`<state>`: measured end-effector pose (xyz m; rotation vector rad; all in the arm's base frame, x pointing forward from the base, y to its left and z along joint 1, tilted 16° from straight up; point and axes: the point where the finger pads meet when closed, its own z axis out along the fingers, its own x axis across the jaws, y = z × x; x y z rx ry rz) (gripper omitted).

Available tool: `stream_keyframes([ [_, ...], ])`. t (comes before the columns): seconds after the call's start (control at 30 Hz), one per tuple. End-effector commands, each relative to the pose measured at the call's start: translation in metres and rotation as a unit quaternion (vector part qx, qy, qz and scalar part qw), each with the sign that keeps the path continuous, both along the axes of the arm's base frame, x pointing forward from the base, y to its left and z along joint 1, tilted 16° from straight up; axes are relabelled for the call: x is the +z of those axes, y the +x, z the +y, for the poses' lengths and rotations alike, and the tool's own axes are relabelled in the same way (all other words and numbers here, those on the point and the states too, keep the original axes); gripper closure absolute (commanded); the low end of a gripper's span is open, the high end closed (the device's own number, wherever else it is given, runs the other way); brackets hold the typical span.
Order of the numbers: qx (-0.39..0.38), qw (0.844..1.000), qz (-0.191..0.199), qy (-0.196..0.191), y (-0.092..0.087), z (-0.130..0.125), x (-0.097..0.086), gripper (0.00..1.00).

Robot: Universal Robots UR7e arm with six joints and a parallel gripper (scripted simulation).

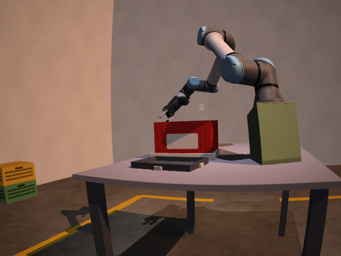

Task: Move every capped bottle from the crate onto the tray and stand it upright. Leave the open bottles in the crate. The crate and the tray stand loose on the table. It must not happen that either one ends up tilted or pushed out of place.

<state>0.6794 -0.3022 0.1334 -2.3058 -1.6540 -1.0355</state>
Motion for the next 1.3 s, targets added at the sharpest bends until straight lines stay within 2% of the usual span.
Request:
stream_keyframes([
  [0.0,0.000,1.000,-0.001,-0.001,0.000,0.000,0.001,0.00],
  [0.53,0.000,1.000,-0.001,-0.001,0.000,0.000,0.001,0.00],
  [1.03,0.000,1.000,-0.001,-0.001,-0.005,0.012,0.049,0.00],
  [1.13,0.000,1.000,-0.001,-0.001,-0.005,0.011,0.045,0.00],
  [1.27,0.000,1.000,-0.001,-0.001,-0.006,0.015,0.058,0.00],
])
